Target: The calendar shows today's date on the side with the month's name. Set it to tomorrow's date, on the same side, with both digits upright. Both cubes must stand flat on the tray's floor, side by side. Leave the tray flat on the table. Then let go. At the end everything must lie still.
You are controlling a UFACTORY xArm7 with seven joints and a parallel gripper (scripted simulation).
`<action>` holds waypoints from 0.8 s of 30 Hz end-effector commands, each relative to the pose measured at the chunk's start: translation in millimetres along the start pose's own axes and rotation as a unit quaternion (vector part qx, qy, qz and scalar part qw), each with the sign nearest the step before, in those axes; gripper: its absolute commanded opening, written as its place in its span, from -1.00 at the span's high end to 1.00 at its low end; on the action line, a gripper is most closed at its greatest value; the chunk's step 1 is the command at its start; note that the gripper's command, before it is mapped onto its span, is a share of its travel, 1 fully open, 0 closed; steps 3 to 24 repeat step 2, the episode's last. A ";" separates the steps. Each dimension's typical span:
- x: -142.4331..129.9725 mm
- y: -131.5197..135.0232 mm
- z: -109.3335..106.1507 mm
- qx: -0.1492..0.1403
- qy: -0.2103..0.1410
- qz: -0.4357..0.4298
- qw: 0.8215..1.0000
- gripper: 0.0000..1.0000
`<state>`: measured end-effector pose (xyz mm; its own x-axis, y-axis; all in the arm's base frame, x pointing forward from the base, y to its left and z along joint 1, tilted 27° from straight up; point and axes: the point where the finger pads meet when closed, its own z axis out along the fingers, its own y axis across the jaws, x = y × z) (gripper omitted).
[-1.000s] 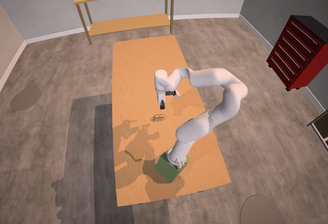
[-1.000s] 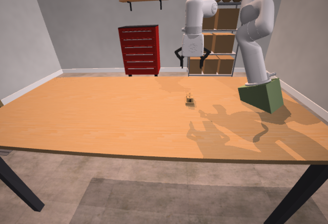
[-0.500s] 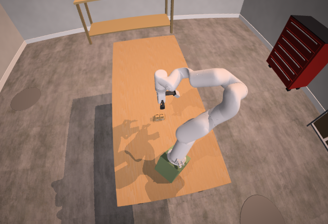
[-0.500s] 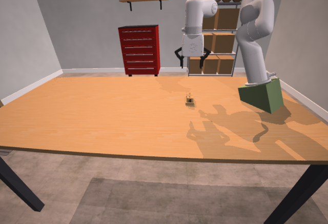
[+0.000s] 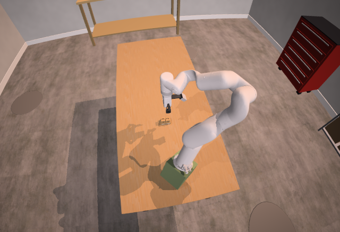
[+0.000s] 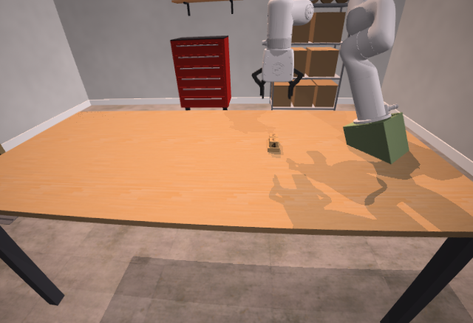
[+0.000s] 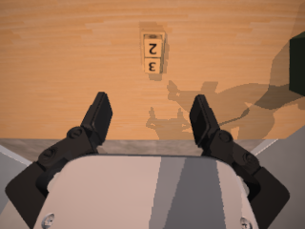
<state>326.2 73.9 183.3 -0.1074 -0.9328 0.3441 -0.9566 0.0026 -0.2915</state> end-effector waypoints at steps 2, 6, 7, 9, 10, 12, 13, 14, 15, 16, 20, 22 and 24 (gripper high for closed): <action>-0.5 -1.1 -1.2 0.002 -0.001 0.000 1.000 -1.00; -0.5 -1.1 -1.2 0.002 -0.001 0.000 1.000 -1.00; -0.5 -1.1 -1.2 0.002 -0.001 0.000 1.000 -1.00; -0.5 -1.1 -1.2 0.002 -0.001 0.000 1.000 -1.00; -0.5 -1.1 -1.2 0.002 -0.001 0.000 1.000 -1.00; -0.5 -1.1 -1.2 0.002 -0.001 0.000 1.000 -1.00; -0.5 -1.1 -1.2 0.002 -0.001 0.000 1.000 -1.00; -0.5 -1.1 -1.2 0.002 -0.001 0.000 1.000 -1.00; -0.5 -1.1 -1.2 0.002 -0.001 0.000 1.000 -1.00; -0.5 -1.1 -1.2 0.002 -0.001 0.000 1.000 -1.00; -0.5 -1.1 -1.2 0.002 -0.001 0.000 1.000 -1.00; -0.5 -1.1 -1.2 0.002 -0.001 0.000 1.000 -1.00; -0.5 -1.1 -1.2 0.002 -0.001 0.000 1.000 -1.00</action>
